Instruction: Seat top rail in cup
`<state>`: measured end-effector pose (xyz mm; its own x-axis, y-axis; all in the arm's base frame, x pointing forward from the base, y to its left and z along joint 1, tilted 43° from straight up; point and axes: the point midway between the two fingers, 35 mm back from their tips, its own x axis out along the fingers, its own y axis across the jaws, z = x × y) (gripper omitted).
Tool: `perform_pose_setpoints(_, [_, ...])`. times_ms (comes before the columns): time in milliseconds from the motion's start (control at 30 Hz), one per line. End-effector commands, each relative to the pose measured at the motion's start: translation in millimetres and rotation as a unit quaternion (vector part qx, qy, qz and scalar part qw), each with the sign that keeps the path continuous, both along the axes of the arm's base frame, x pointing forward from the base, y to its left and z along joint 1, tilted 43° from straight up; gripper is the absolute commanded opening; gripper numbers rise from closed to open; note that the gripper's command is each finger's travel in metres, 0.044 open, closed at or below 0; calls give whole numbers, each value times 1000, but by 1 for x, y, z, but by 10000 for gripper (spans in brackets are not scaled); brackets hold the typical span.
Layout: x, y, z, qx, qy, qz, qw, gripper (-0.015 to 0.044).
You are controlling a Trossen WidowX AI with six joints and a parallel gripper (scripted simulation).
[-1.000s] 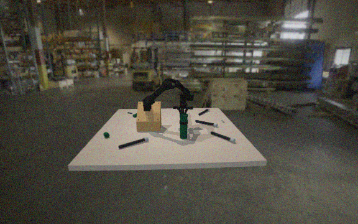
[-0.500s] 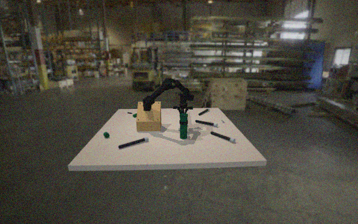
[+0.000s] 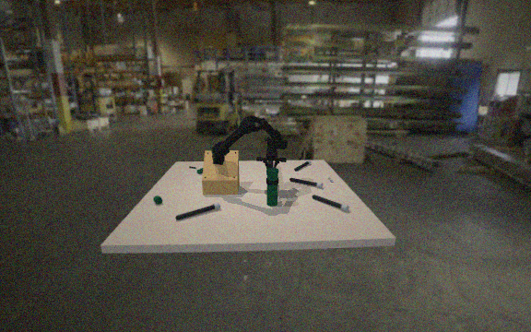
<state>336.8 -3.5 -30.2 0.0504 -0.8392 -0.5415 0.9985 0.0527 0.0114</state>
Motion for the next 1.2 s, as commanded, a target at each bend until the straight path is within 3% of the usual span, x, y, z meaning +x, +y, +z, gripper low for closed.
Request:
perform_pose_setpoints(0, [1, 0, 5, -6, -2, 3, 1000, 0])
perform_pose_setpoints(1167, [0, 0, 5, -4, 2, -2, 1000, 0])
